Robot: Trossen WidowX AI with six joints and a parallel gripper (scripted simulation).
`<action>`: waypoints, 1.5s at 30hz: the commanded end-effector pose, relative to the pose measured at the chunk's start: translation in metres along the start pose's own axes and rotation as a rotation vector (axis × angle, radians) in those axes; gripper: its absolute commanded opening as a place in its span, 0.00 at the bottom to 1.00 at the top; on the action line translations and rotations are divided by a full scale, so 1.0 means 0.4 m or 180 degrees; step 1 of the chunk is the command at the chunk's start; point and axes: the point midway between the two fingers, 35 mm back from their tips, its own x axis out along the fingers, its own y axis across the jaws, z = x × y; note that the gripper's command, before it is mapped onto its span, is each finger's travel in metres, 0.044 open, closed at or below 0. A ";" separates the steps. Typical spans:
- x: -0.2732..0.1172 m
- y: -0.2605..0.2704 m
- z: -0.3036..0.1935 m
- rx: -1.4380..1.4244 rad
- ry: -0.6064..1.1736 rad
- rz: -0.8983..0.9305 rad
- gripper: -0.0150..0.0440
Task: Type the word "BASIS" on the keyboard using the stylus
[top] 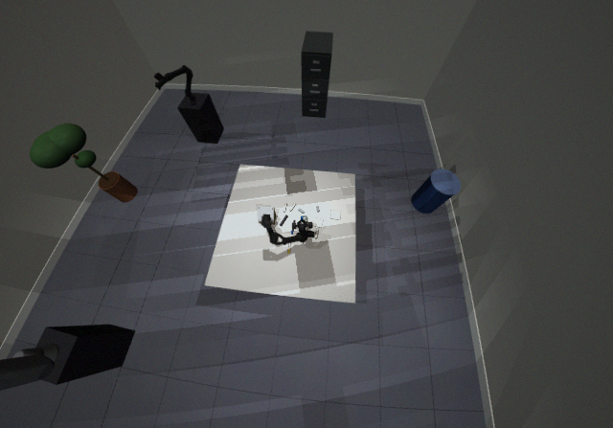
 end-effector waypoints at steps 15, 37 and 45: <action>0.008 -0.001 0.016 -0.0018 -0.0018 -0.0005 0.39; 0.010 -0.001 0.018 -0.0018 -0.0018 -0.0005 0.39; -0.034 -0.001 -0.059 -0.0018 -0.0013 -0.0004 0.39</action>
